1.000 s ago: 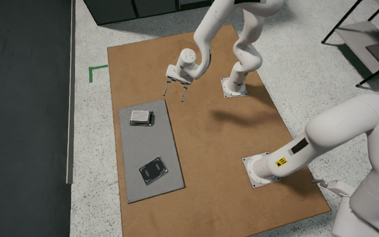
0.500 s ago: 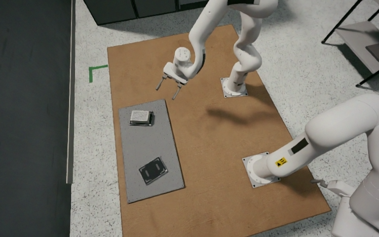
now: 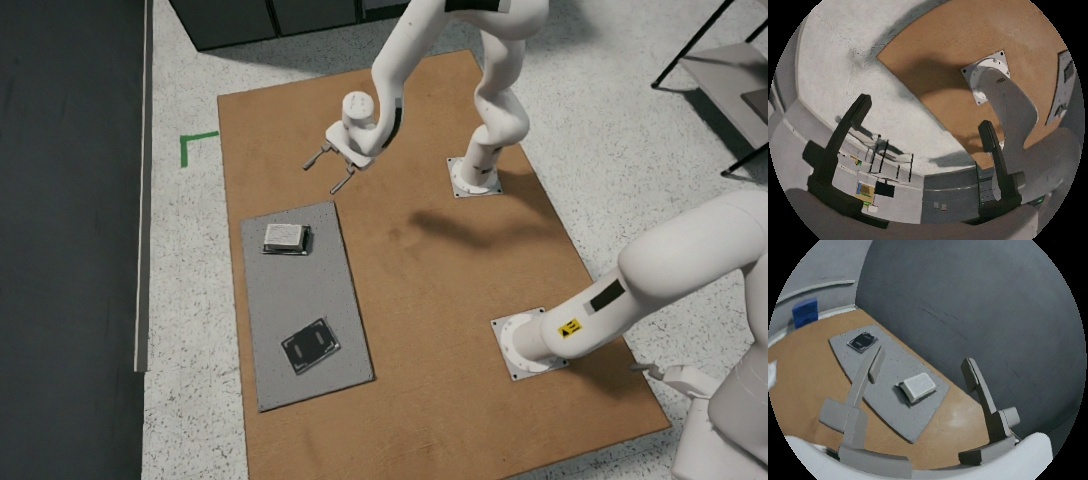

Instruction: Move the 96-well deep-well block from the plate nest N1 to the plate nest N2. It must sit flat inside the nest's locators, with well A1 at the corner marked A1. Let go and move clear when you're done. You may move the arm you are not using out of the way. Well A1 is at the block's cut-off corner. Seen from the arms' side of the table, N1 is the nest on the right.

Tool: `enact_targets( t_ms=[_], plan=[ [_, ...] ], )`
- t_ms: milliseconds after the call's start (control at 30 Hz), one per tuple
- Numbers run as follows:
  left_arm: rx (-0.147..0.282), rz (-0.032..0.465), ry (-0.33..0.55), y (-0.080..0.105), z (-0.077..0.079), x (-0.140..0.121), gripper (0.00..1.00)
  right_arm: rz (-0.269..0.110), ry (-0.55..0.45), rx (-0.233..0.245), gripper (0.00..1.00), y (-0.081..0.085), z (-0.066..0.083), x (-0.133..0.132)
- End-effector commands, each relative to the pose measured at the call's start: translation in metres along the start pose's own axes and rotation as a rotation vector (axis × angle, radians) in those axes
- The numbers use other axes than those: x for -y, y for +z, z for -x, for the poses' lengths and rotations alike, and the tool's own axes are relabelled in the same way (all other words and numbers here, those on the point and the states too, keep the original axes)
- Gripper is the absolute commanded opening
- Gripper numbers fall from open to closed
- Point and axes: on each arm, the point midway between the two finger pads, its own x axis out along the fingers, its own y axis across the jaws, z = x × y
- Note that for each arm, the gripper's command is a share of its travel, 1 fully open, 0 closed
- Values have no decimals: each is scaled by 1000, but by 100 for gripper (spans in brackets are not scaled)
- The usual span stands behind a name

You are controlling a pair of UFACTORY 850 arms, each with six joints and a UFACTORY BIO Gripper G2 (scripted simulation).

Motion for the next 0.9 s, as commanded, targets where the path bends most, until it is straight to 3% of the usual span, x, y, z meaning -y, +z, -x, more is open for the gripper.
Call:
enact_targets(
  t_ms=[0, 167, 367, 633, 800, 867],
  plan=[
    [0, 0, 1, 0, 0, 0, 100, -15, -56, -1, 37, -4, -1, 17],
    [0, 0, 1, 0, 0, 0, 100, -58, -205, -8, 37, -13, 2, 41],
    [0, 0, 1, 0, 0, 0, 100, -58, -205, -8, 37, -19, 4, 57],
    [0, 0, 1, 0, 0, 0, 100, -108, -387, -18, 37, -30, 11, 84],
    [0, 0, 1, 0, 0, 0, 100, -108, -387, -19, 37, -37, 15, 100],
    [0, 0, 1, 0, 0, 0, 100, -125, -451, -23, 37, -41, 18, 109]
  ],
)
